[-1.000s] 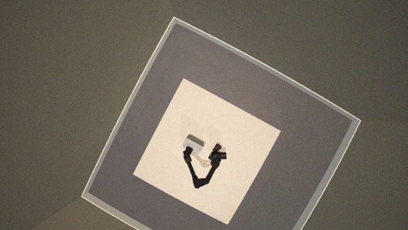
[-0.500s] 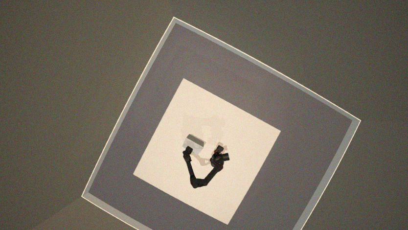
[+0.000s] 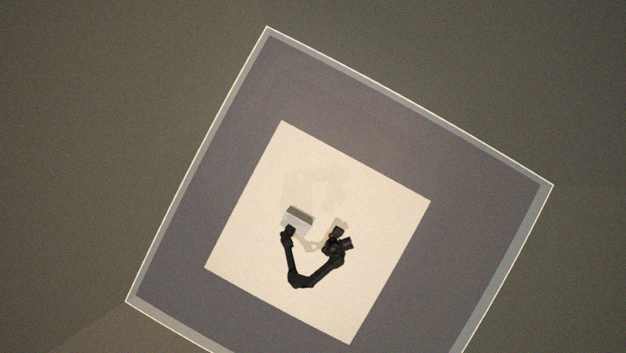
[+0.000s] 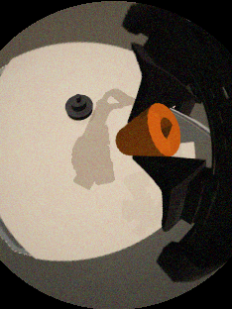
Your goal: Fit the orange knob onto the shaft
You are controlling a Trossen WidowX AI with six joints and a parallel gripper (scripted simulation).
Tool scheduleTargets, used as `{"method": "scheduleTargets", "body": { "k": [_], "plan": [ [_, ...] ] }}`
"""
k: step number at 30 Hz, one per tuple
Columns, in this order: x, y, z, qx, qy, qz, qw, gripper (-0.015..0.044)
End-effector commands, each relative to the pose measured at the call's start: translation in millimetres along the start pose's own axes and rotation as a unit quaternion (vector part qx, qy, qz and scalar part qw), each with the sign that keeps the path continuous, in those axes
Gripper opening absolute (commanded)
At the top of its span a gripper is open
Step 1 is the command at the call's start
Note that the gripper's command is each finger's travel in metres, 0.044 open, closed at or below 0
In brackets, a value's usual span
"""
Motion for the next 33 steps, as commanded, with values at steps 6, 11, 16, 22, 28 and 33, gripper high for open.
{"method": "scheduleTargets", "body": {
  "k": [6,11,16,22,28,33],
  "plan": [
    [-1.9,-18.4,-11.6,-0.003,0.001,-0.008,1.0,0.0],
    [-6.3,-30.4,-18.3,-0.002,0.001,-0.011,1.0,0.0],
    [-10.9,-42.8,-24.4,-0.002,0.002,-0.012,1.0,0.0],
    [-16.1,-58.1,-31.8,-0.002,0.0,-0.013,1.0,0.0],
    [-21.6,-74.0,-38.4,-0.002,-0.001,-0.013,1.0,0.0],
    [-26.4,-87.6,-43.3,-0.002,-0.002,-0.012,1.0,0.0]
  ]
}}
Point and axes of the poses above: the point midway between the two fingers, 35 mm back from their tips, its own x axis back along the fingers, its own y axis across the jaws, z = x × y, the point moved 7 cm from there along x, back along the fingers, and after that the axes turned 8 degrees about x, right-handed, at the moved point
